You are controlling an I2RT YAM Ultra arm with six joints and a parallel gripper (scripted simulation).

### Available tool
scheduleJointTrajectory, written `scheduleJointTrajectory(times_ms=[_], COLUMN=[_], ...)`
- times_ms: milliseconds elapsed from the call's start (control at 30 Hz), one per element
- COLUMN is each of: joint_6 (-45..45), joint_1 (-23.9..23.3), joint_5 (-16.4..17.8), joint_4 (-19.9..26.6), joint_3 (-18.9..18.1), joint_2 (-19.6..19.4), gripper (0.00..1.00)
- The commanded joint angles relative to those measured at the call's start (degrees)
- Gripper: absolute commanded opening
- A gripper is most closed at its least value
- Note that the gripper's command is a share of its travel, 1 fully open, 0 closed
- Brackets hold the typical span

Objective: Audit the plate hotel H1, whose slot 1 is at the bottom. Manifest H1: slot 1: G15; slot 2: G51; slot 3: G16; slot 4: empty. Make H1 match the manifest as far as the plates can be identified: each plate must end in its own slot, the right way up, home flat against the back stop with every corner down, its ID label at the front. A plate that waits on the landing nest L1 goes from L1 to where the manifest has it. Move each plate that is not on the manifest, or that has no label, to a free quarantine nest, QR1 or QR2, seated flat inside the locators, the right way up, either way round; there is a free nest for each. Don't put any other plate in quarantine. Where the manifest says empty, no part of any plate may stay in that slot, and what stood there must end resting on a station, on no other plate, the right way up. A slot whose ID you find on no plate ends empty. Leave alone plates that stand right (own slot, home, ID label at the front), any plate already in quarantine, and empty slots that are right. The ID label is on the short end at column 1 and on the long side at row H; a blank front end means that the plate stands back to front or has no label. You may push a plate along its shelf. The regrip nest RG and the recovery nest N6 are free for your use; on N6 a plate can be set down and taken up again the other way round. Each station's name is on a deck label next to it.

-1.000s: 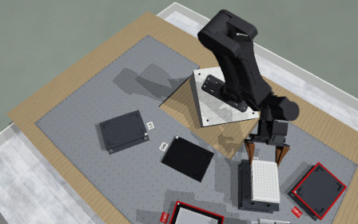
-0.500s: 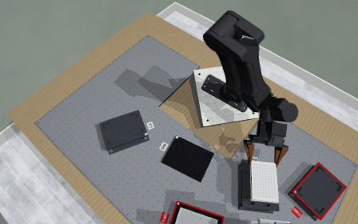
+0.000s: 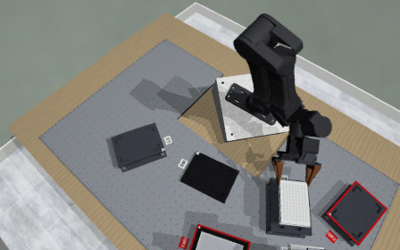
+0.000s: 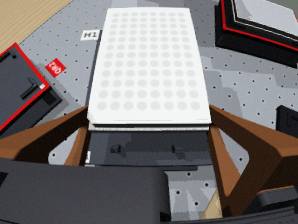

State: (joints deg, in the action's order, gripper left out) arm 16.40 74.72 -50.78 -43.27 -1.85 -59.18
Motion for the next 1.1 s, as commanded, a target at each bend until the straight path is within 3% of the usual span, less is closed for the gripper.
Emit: scheduleJointTrajectory(times_ms=[0,1067], joint_6=[-0.1,-0.5], joint_1=[0.0,-1.4], joint_5=[0.0,1.3], joint_4=[-2.5,-15.2], joint_3=[-0.1,1.3], joint_2=[-0.6,-11.6], gripper=[0.86,0.86])
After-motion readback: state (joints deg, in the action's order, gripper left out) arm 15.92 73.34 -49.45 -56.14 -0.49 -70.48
